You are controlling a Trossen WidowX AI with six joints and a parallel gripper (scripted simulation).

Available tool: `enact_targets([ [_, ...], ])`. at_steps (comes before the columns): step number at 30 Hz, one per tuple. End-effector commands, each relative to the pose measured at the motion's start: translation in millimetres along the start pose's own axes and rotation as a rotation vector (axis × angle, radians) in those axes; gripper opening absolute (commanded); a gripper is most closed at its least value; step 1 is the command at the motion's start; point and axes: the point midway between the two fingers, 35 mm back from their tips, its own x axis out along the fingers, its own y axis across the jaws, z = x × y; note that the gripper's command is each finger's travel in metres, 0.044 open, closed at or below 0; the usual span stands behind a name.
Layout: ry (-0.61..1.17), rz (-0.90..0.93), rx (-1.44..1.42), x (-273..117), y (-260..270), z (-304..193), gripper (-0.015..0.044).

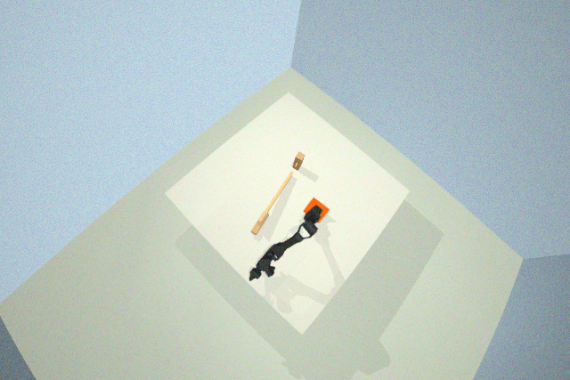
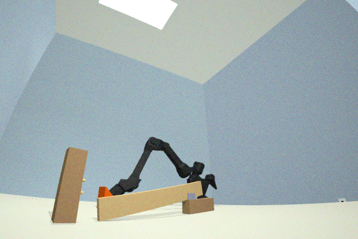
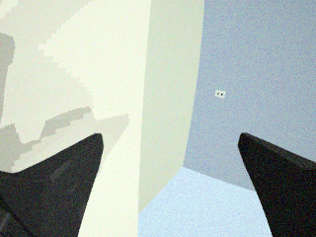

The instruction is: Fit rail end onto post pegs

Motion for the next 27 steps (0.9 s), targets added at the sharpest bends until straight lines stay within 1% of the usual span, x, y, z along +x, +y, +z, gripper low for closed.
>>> enact_targets([
  [1,0.094,0.012,0.027,-7.6,-4.4,-34.2,0.0440],
  [8,0.301,0.057,0.071,-31.6,-0.8,-109.9,0.0440],
  [18,0.594,0.120,0.101,-83.8,16.5,-213.4,0.0440],
  [21,0.646,0.118,0.110,-106.4,16.3,-229.7,0.0440],
  [24,0.735,0.084,0.122,-127.9,10.3,-253.0,0.0440],
  [27,0.791,0.157,0.127,-144.1,28.3,-272.7,0.0440],
])
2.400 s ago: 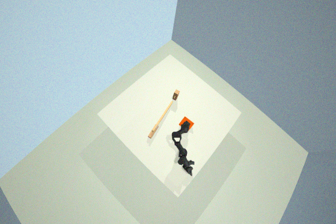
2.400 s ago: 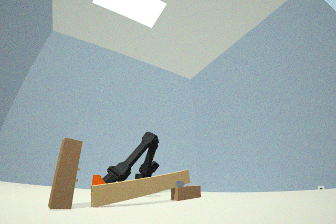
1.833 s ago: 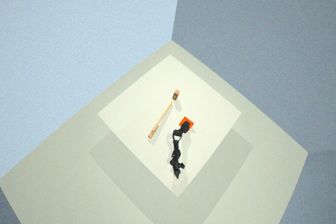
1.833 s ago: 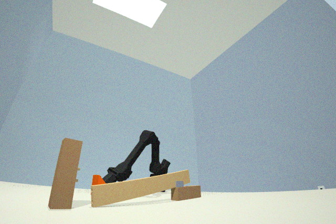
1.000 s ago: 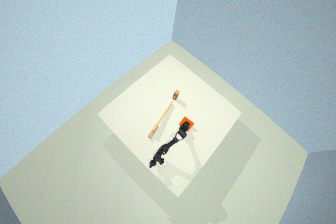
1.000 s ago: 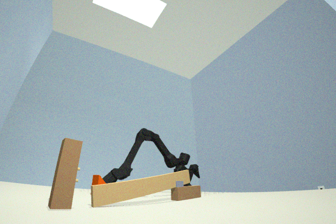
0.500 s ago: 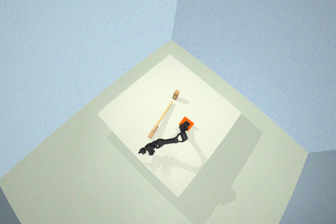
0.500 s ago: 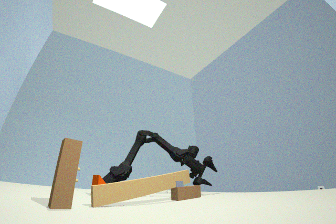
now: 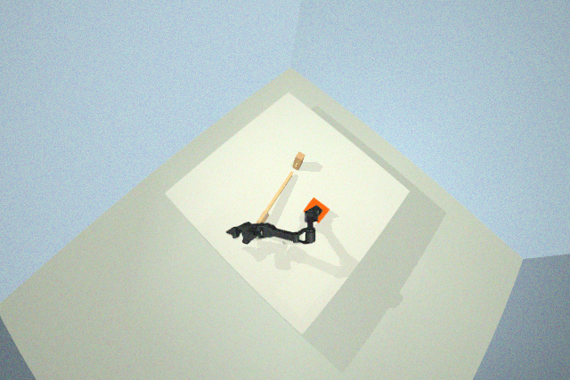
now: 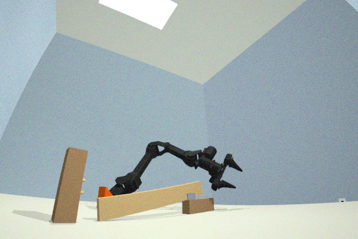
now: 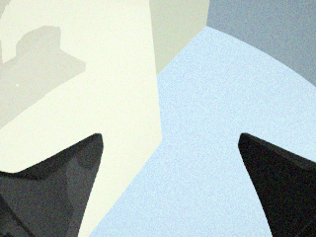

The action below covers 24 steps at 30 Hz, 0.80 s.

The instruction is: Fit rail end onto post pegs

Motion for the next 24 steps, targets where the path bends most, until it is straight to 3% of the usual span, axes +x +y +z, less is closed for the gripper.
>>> enact_targets([
  [1,0.081,0.093,-0.014,4.4,23.6,-36.4,0.0440],
  [11,0.300,0.555,-0.016,-32.1,131.0,-169.6,0.0440],
  [17,0.359,0.813,0.087,-88.1,188.8,-227.1,0.0440],
  [24,0.298,1.074,0.358,-176.6,250.1,-259.7,0.0440],
])
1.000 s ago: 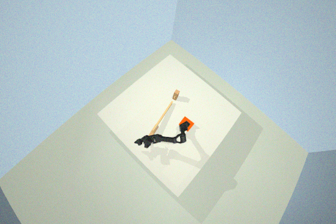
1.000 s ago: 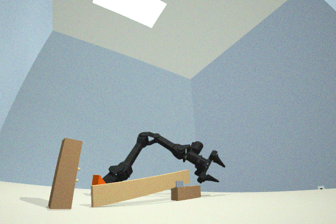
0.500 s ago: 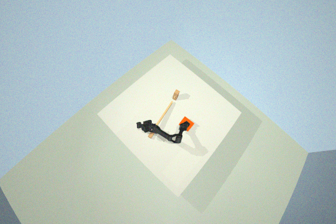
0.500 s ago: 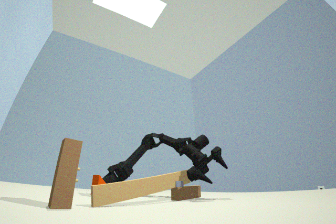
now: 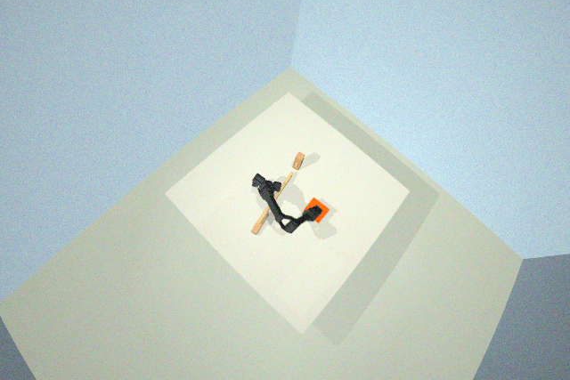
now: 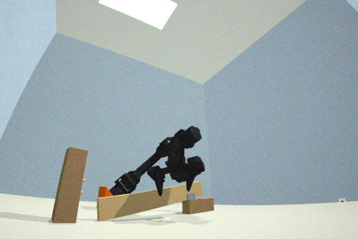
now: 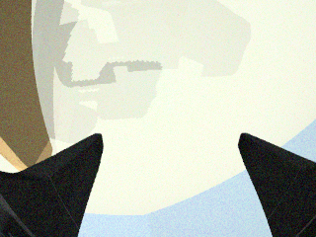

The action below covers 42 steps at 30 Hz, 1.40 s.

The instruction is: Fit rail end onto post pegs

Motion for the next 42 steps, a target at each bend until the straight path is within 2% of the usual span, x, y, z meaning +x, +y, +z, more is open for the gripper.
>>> enact_targets([
  [1,-0.094,0.118,0.096,0.3,42.1,-24.0,0.0440],
  [6,-0.313,0.230,0.290,-14.3,103.6,-43.7,0.0440],
  [9,-0.400,0.239,0.365,-22.9,119.9,-46.4,0.0440],
  [42,-0.397,0.240,0.374,16.9,125.7,-29.7,0.0440],
])
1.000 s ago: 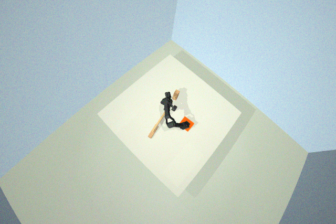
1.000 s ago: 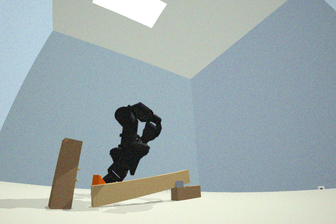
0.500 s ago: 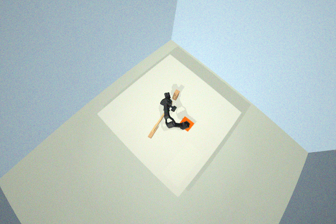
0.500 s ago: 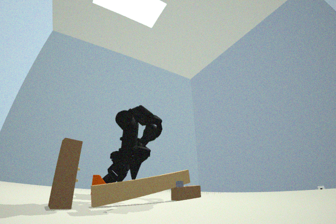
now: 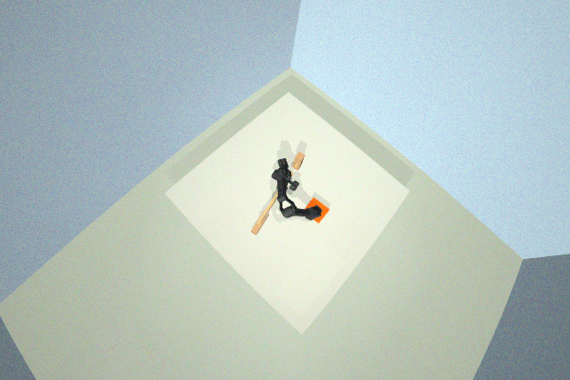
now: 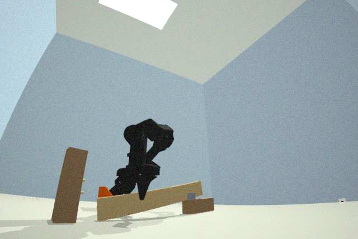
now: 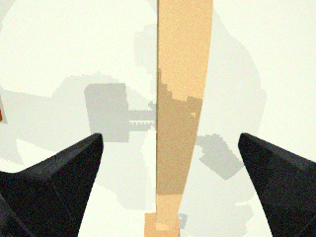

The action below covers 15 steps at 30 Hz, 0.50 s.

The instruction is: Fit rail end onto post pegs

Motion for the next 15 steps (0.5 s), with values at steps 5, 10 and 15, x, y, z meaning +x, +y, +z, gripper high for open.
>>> enact_targets([
  [5,-0.007,-0.002,0.001,12.8,0.5,1.0,0.0440],
  [10,-0.008,-0.002,-0.002,20.9,0.9,1.6,0.0440],
  [15,-0.010,-0.002,-0.005,28.9,1.5,2.4,0.0440],
])
